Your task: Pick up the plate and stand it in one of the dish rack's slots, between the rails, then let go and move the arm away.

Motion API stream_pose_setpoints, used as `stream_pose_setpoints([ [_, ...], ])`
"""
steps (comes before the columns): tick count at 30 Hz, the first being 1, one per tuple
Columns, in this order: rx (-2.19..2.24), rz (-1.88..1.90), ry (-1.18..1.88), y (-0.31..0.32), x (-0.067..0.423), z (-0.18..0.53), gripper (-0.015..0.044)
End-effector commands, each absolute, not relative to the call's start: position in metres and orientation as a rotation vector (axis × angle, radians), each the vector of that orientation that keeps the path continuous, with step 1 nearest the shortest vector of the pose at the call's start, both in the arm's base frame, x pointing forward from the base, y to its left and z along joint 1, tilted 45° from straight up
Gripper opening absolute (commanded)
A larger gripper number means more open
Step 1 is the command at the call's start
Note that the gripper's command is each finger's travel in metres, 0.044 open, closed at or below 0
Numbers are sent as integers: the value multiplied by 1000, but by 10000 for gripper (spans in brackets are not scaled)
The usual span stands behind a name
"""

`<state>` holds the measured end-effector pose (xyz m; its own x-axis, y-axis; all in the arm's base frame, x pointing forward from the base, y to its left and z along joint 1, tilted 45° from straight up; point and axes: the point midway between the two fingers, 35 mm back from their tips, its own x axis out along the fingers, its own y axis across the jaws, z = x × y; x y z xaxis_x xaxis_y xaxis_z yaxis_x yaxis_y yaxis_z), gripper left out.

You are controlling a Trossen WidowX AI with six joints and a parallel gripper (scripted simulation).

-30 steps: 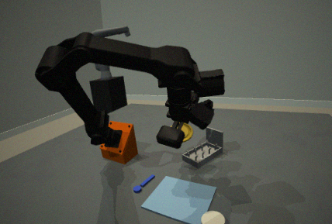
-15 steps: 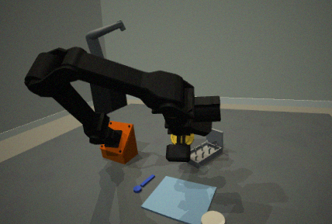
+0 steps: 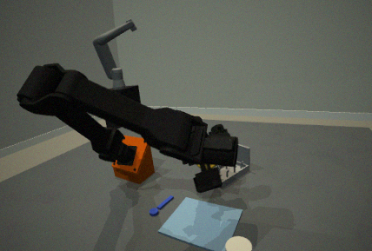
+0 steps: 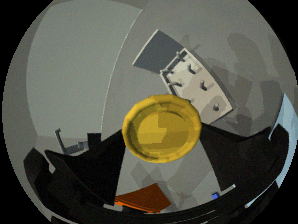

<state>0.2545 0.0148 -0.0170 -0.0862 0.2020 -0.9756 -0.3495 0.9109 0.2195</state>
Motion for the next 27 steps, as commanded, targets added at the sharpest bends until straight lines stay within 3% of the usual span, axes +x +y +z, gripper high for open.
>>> stream_pose_setpoints([
  [1,-143,561,1508,12,255,-19,0],
  [27,-476,915,867,-9,252,-19,0],
])
